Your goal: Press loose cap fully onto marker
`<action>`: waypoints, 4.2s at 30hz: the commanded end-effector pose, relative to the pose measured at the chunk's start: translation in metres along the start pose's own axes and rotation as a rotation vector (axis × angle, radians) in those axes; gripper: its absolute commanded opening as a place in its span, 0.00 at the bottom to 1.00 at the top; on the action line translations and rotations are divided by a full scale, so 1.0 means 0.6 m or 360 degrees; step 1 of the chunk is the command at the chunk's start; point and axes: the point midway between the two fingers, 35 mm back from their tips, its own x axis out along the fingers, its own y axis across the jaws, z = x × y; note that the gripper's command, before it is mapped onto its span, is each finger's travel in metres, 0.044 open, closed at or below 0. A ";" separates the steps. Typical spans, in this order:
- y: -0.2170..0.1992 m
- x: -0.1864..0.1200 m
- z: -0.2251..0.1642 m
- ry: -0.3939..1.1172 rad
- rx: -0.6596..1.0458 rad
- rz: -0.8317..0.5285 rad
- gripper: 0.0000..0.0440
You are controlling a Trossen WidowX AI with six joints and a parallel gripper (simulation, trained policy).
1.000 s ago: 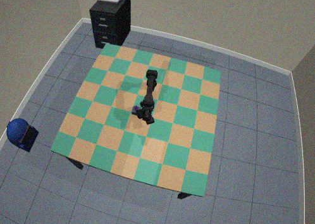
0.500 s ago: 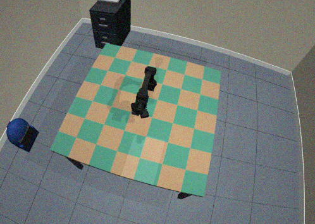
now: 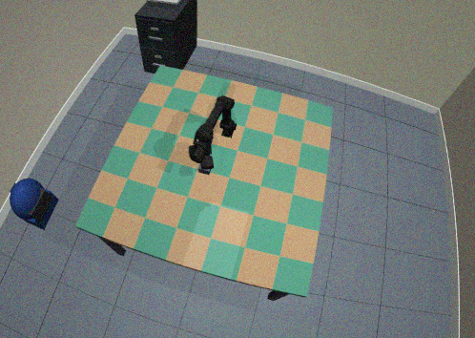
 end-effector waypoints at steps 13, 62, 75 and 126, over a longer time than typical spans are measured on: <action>-0.018 0.029 0.007 0.0053 0.0064 -0.0010 0.01; -0.030 0.152 0.006 0.0096 -0.0058 -0.0091 0.15; -0.031 0.155 0.010 0.0078 -0.0082 -0.0090 0.18; -0.033 0.158 0.014 0.0056 -0.0115 -0.0088 0.32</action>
